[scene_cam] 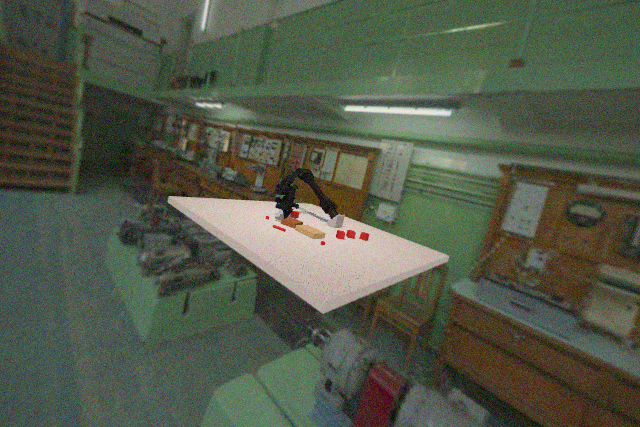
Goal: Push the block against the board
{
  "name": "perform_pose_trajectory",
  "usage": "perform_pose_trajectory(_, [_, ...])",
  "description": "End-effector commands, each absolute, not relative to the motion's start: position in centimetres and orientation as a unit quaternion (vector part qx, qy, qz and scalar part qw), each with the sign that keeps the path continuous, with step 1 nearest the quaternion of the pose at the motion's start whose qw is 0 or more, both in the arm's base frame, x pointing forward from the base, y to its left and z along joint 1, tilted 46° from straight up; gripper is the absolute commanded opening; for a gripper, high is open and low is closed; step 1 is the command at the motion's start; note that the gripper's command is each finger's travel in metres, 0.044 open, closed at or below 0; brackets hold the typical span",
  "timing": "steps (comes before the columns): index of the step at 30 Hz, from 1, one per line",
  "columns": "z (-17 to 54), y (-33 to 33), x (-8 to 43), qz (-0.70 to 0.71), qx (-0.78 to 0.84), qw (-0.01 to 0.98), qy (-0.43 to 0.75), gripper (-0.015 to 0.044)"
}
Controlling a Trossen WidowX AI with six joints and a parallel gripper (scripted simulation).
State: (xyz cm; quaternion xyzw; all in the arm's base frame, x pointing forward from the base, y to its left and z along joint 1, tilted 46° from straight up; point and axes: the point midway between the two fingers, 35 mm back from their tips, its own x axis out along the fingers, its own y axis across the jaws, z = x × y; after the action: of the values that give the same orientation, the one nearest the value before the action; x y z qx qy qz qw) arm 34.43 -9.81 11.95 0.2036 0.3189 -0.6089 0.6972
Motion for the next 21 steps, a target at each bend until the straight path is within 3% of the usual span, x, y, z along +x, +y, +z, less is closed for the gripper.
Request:
perform_pose_trajectory(1, [11.4,-10.2,34.5,-0.605,0.200,0.702,0.318,0.0000])
perform_pose_trajectory(21, [9.2,-8.1,34.1,-0.604,0.202,0.701,0.320,0.0000])
